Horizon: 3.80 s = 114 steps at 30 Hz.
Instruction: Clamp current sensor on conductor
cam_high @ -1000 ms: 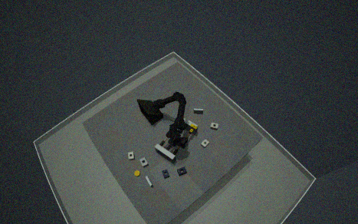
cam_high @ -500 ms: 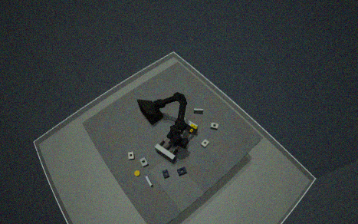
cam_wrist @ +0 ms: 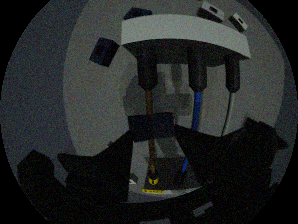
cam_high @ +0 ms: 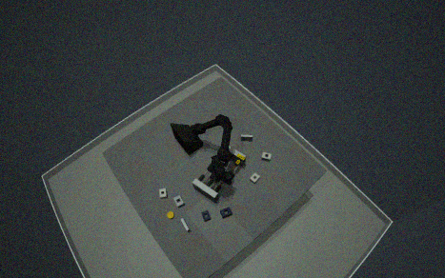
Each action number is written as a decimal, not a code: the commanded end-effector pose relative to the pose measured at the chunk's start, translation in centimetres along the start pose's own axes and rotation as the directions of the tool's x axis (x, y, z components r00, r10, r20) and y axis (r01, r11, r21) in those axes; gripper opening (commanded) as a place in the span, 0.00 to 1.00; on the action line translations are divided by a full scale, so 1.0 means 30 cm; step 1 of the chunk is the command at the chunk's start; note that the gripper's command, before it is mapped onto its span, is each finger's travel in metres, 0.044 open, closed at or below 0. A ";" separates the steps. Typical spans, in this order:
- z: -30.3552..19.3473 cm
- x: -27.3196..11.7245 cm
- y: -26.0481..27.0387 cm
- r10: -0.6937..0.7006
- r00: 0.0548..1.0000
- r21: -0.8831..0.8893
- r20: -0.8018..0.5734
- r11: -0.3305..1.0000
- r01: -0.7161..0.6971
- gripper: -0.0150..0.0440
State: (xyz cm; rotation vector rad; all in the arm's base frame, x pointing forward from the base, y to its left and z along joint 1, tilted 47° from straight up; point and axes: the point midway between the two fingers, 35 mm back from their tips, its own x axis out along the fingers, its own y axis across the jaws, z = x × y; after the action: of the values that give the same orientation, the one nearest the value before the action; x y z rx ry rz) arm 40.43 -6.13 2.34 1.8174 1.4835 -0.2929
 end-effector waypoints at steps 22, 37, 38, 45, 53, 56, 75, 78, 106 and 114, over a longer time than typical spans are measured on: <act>0.003 -0.005 0.001 0.002 1.000 -0.001 0.002 1.000 -0.002 0.25; 0.009 0.005 0.026 -0.091 0.996 0.004 0.004 0.996 0.091 0.25; 0.009 0.006 0.028 -0.101 0.995 0.004 0.004 0.995 0.101 0.25; 0.008 0.011 0.041 -0.173 0.985 0.005 0.002 0.985 0.173 0.25; 0.002 0.014 0.041 -0.202 0.979 0.010 -0.002 0.979 0.202 0.39; 0.002 0.014 0.041 -0.202 0.979 0.010 -0.002 0.979 0.202 0.52; 0.003 0.022 0.039 -0.201 0.980 0.009 -0.002 0.980 0.201 1.00; 0.008 0.105 0.021 -0.191 0.982 0.004 -0.004 0.982 0.191 1.00; 0.008 0.197 0.009 -0.188 0.982 -0.004 -0.001 0.982 0.188 0.97; 0.008 0.197 0.009 -0.188 0.982 -0.004 -0.001 0.982 0.188 0.88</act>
State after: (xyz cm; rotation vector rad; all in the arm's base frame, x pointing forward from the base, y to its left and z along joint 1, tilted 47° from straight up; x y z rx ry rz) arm 42.49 -1.90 -1.31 1.6769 1.6595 -0.3820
